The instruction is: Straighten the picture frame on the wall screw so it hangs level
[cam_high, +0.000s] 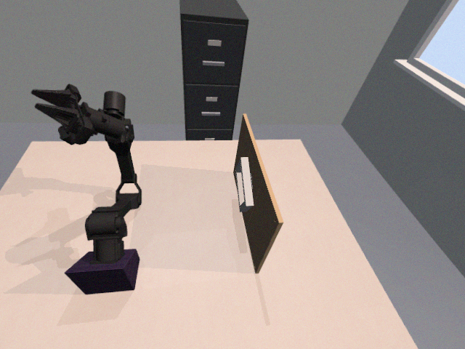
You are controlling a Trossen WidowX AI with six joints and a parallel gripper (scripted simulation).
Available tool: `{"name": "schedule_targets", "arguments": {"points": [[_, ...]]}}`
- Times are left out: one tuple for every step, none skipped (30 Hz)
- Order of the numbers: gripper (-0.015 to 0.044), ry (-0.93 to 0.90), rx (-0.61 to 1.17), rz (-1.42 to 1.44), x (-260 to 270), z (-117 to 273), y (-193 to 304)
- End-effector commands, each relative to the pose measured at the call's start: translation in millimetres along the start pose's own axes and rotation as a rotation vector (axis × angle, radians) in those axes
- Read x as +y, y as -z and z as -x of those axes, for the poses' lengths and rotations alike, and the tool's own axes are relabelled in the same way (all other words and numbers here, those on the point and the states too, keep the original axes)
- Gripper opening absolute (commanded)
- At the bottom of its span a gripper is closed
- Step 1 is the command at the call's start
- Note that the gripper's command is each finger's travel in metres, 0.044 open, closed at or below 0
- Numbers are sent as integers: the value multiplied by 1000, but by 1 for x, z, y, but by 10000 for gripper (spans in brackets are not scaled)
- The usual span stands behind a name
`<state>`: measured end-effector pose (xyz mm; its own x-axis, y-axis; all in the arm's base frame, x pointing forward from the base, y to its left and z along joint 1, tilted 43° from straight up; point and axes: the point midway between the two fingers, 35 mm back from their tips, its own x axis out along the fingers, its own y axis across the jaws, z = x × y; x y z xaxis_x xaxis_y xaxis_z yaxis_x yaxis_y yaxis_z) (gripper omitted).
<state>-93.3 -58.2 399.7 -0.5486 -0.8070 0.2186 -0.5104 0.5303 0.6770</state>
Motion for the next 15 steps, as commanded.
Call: {"name": "schedule_targets", "arguments": {"points": [[260, 188, 145, -80, -40, -12, 14], [260, 230, 178, -97, -49, -12, 18], [260, 273, 210, -114, -58, -13, 21], [260, 316, 242, -130, -66, -12, 25], [260, 359, 272, -148, -75, -11, 29], [260, 402, 303, -165, -84, -10, 33], [260, 445, 333, -182, -93, -7, 37], [260, 489, 363, -198, -101, -5, 41], [260, 533, 393, -214, -109, -1, 45], [260, 578, 422, -230, -117, 3, 49], [260, 622, 451, -245, -125, 7, 53], [260, 667, 480, -260, -133, 13, 57], [260, 712, 509, -275, -140, 18, 61], [260, 758, 537, -289, -148, 24, 64], [260, 803, 565, -303, -154, 31, 67]]}}
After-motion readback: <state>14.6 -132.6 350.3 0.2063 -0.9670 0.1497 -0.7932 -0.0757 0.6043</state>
